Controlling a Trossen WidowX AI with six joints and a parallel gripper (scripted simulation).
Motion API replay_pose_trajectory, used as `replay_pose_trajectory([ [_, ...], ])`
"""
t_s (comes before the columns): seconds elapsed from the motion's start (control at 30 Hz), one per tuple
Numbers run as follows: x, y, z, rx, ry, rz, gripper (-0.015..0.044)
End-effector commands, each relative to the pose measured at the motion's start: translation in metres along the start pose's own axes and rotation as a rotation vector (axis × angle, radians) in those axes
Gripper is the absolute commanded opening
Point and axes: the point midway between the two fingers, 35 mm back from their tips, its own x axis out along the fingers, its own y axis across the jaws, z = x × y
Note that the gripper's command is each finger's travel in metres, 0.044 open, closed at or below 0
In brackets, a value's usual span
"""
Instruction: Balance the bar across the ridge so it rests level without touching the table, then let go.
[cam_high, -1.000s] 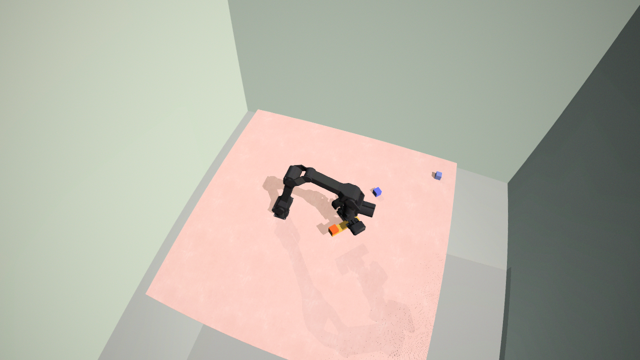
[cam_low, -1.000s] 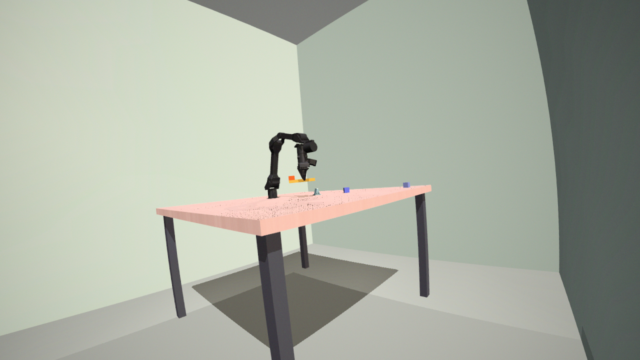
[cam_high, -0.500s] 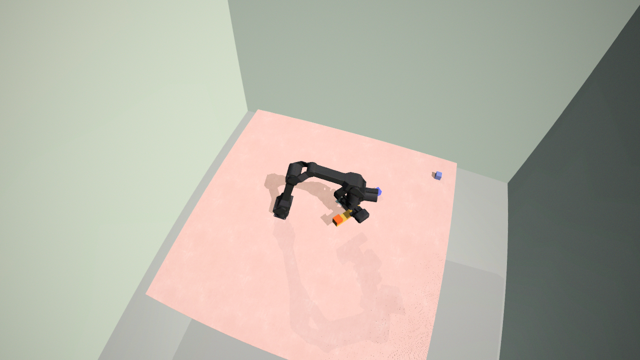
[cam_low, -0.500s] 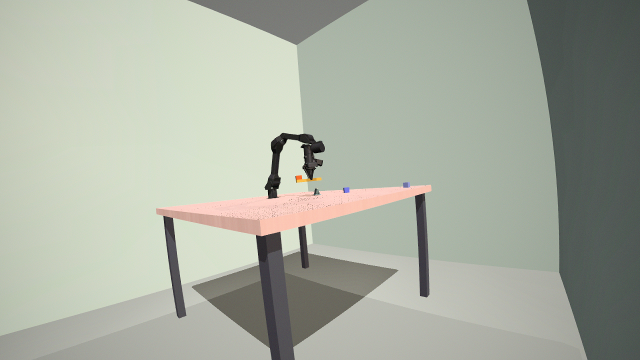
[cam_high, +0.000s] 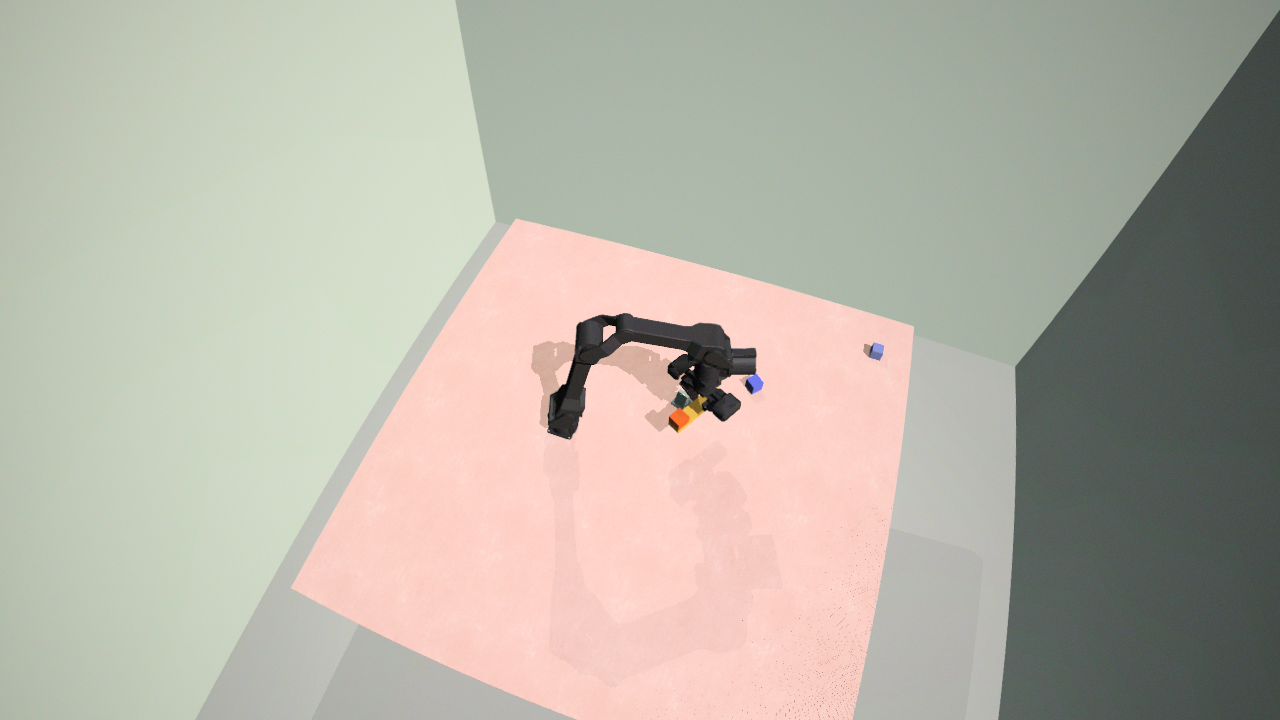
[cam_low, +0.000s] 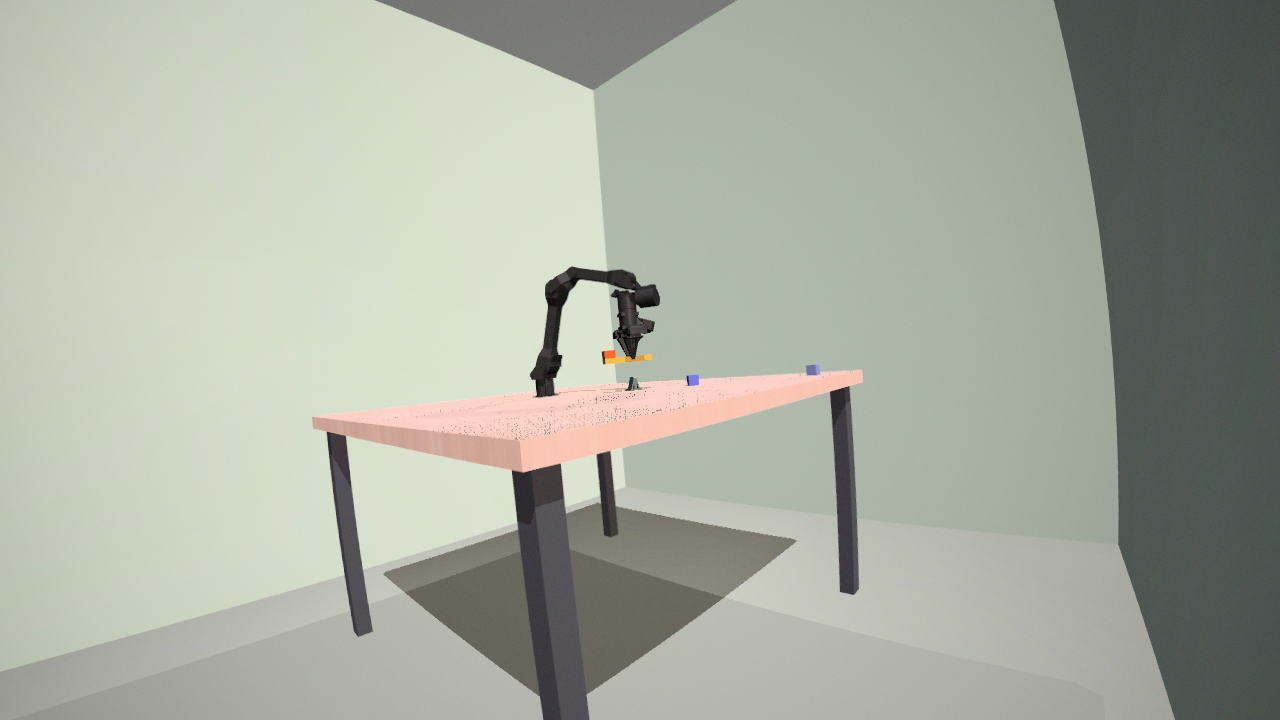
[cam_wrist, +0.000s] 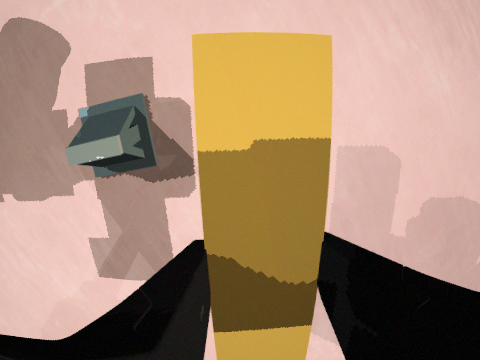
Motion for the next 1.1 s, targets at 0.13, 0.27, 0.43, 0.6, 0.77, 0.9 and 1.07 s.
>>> replay_pose_trajectory([
  [0.13,-0.001,0.022,0.019,-0.042,0.000,0.001,0.0000],
  [0.27,-0.001,0.036,0.028,-0.065,0.000,0.002,0.0000],
  [0.43,-0.001,0.052,0.038,-0.093,-0.001,0.003,0.0000],
  [0.6,-0.001,0.069,0.047,-0.120,-0.002,0.005,0.0000],
  [0.77,0.000,0.076,0.050,-0.131,-0.003,0.005,0.0000],
  [0.9,0.004,0.077,0.050,-0.131,-0.003,0.005,0.0000],
  [1.07,0.012,0.078,0.051,-0.132,-0.003,0.005,0.0000],
])
